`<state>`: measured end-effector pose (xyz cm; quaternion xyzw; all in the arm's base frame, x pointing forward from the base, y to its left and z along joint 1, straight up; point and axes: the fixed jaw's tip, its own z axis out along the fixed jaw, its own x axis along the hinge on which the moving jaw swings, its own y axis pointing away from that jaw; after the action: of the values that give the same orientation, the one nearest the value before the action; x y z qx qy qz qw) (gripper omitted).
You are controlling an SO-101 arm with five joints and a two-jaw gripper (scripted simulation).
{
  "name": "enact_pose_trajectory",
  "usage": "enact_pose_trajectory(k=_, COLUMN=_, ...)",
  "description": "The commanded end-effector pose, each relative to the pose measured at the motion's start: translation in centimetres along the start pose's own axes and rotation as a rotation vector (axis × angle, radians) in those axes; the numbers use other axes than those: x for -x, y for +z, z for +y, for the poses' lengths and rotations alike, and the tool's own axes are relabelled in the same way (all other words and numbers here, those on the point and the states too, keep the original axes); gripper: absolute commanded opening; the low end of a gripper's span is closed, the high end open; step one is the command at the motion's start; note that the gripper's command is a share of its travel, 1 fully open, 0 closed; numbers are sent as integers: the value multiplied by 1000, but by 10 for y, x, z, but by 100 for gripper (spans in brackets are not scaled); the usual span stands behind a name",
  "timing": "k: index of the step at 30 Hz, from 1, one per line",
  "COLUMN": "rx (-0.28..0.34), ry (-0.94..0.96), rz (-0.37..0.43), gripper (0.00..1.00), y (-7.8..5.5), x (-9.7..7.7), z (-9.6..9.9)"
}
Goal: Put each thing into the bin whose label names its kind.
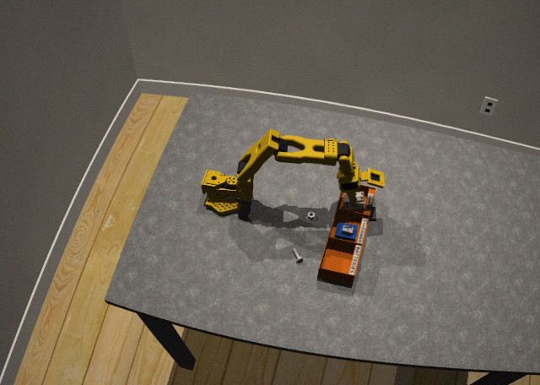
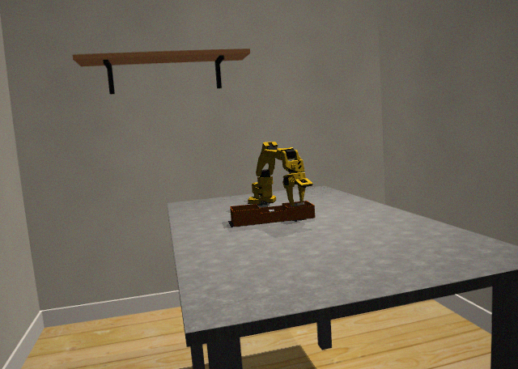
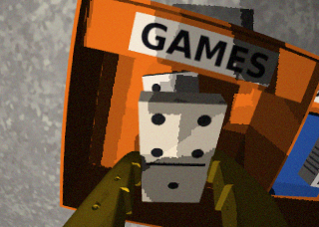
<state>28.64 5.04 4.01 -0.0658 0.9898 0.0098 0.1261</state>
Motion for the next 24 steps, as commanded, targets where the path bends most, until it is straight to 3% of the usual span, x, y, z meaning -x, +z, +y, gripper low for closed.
enact_pose_trajectory(k=1, rx=0, ry=2, rz=-87, gripper=0, y=-14, x=12, z=-2)
enact_pose_trajectory(k=24, rx=0, ry=2, rz=-87, gripper=0, y=-8, x=11, z=-2)
